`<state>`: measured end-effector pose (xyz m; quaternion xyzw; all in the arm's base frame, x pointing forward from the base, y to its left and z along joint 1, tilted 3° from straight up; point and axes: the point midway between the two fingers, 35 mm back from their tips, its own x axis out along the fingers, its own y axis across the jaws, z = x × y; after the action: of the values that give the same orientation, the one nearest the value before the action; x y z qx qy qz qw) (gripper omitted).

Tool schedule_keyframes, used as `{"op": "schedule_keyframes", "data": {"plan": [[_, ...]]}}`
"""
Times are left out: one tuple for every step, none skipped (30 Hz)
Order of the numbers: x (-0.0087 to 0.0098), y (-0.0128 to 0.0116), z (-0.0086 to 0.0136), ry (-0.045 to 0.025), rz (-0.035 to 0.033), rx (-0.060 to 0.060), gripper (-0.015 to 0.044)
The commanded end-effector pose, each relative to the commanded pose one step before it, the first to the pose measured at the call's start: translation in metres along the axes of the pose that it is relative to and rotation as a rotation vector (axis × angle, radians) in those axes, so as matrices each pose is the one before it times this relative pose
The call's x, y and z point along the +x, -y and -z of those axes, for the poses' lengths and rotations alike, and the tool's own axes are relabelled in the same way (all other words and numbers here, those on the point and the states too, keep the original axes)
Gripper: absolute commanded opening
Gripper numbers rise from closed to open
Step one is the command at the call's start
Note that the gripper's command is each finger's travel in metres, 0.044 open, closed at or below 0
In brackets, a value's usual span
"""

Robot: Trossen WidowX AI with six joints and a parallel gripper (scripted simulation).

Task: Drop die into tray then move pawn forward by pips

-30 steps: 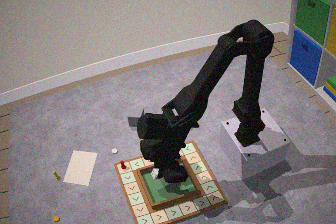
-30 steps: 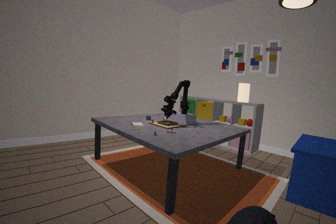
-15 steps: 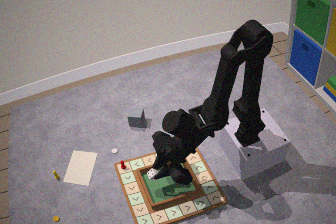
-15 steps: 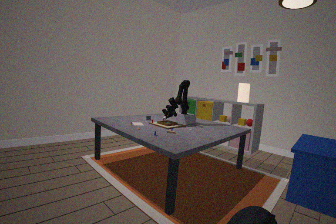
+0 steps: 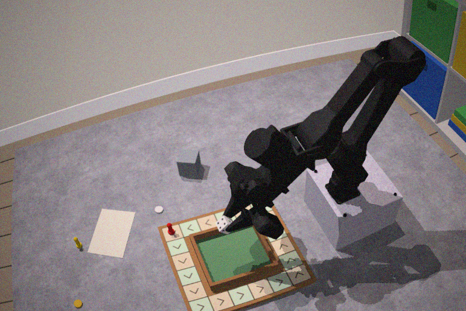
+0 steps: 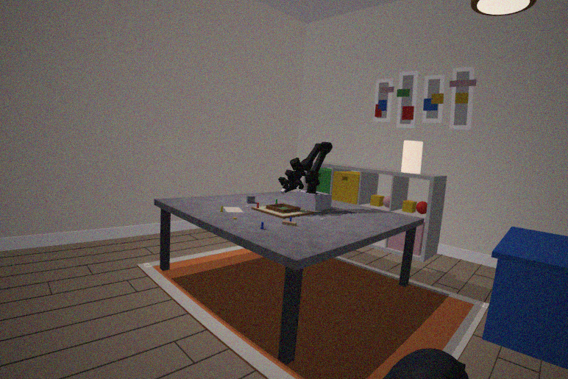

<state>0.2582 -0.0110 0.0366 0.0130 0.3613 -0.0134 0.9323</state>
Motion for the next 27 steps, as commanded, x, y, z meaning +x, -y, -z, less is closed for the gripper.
{"op": "schedule_keyframes", "data": {"plan": [[-0.0076,-0.00043,0.00245,-0.00656,-0.00055,0.0066,0.0],[0.0,0.0,0.0,0.0,0.0,0.0,0.0],[0.00024,0.0001,0.00104,-0.00004,0.00001,0.0,0.0],[0.0,0.0,0.0,0.0,0.0,0.0,0.0],[0.0,0.0,0.0,0.0,0.0,0.0,0.0],[0.00117,0.00003,-0.00149,0.00249,0.00021,-0.0064,0.0],[0.0,0.0,0.0,0.0,0.0,0.0,0.0],[0.0,0.0,0.0,0.0,0.0,0.0,0.0],[0.0,0.0,0.0,0.0,0.0,0.0,0.0],[0.0,0.0,0.0,0.0,0.0,0.0,0.0],[0.0,0.0,0.0,0.0,0.0,0.0,0.0],[0.0,0.0,0.0,0.0,0.0,0.0,0.0],[0.0,0.0,0.0,0.0,0.0,0.0,0.0],[0.0,0.0,0.0,0.0,0.0,0.0,0.0],[0.0,0.0,0.0,0.0,0.0,0.0,0.0026],[0.0,0.0,0.0,0.0,0.0,0.0,0.0053],[0.0,0.0,0.0,0.0,0.0,0.0,0.0079],[0.0,0.0,0.0,0.0,0.0,0.0,0.0105],[0.0,0.0,0.0,0.0,0.0,0.0,0.0131],[0.0,0.0,0.0,0.0,0.0,0.0,0.0158],[0.0,0.0,0.0,0.0,0.0,0.0,0.0184],[0.0,0.0,0.0,0.0,0.0,0.0,0.021],[-0.00116,0.00002,-0.0018,-0.00009,-0.00001,0.0004,0.0236],[-0.00372,0.00005,-0.0053,-0.00029,-0.00003,0.0011,0.0263],[-0.00703,0.00005,-0.00847,-0.00055,-0.00005,0.0018,0.0289],[-0.00804,0.0,-0.00795,-0.00064,-0.00005,0.0018,0.0315],[-0.00529,-0.00002,-0.00448,-0.00043,-0.00003,0.0011,0.0341]]}}
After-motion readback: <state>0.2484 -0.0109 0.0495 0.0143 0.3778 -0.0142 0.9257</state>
